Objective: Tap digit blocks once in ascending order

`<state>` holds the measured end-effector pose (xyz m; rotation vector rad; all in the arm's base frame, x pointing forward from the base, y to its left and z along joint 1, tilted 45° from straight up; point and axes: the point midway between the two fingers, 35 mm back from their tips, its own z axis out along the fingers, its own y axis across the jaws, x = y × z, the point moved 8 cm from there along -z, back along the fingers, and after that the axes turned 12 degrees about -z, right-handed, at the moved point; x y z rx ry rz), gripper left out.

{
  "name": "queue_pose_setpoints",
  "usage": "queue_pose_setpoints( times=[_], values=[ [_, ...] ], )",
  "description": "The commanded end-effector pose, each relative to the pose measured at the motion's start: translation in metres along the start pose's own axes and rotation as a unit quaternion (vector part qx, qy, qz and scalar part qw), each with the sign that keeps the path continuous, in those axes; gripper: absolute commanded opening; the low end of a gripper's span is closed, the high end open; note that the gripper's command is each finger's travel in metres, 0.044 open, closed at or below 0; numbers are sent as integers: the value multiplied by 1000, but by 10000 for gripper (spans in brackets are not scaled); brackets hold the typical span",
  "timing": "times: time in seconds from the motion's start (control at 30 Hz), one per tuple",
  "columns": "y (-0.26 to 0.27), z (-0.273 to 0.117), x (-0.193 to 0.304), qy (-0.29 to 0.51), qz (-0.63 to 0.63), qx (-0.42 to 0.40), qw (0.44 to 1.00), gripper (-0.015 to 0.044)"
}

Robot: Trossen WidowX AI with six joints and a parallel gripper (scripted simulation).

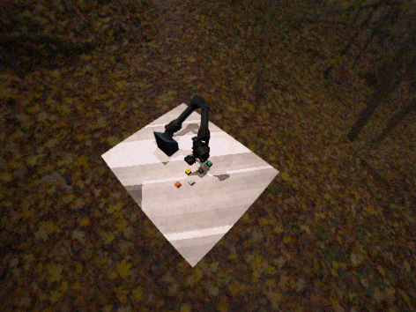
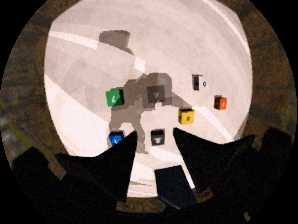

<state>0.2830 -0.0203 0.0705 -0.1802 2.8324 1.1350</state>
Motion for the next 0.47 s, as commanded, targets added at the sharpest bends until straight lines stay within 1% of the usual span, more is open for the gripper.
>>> queue_pose_setpoints(
  times=[0.0, 0.07, 0.1, 0.17, 0.23, 0.43],
  values=[
    [59, -24, -7, -9, -2, -2, 1000, 335],
    [92, -33, -5, -6, -5, -3, 1000, 387],
    [108, -38, -3, -4, -7, -5, 1000, 400],
    [135, -45, 4, -2, -10, -7, 1000, 400],
    [151, -50, 9, 0, -12, -9, 1000, 400],
    [156, -52, 11, 0, -12, -10, 1000, 400]
  ],
)
